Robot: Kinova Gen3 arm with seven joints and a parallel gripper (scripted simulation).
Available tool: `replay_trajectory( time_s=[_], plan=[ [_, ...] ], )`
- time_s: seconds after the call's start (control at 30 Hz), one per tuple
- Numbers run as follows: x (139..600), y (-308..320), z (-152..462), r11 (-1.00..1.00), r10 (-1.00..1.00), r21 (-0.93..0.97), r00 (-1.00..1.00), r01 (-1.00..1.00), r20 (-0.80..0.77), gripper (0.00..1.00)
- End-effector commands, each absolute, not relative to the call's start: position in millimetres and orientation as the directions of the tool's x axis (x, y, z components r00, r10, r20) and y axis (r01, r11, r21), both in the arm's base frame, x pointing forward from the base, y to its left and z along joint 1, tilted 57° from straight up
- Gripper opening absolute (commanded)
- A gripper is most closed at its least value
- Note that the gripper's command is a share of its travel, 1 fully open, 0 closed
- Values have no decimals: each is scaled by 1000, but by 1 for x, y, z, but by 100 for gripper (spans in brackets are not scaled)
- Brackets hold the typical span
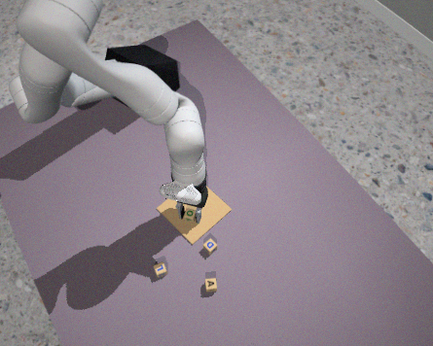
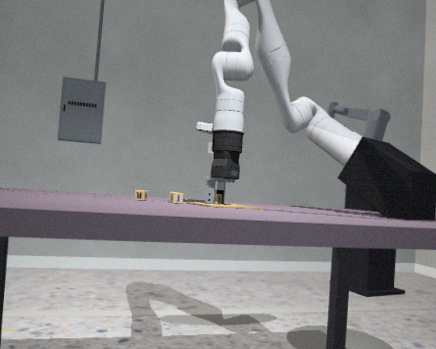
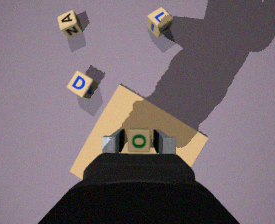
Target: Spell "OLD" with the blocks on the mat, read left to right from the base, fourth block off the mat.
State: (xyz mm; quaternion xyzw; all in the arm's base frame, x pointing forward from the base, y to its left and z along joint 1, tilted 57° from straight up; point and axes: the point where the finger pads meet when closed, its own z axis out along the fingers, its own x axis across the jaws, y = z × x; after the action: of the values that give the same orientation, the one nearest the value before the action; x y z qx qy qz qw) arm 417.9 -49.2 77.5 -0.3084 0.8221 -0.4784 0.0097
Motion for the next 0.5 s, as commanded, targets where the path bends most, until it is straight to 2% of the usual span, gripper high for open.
replay_trajectory(
  time_s=[0.0,0.13,0.17,0.47],
  plan=[
    [418,-48,78,352,-518,-793,-809,-498,278,79],
    [418,-48,78,352,-518,-793,-809,-498,278,79],
    [418,-48,78,352,-518,-793,-809,-498,278,49],
    [418,-48,78,352,-518,-793,-809,-498,278,49]
  ],
)
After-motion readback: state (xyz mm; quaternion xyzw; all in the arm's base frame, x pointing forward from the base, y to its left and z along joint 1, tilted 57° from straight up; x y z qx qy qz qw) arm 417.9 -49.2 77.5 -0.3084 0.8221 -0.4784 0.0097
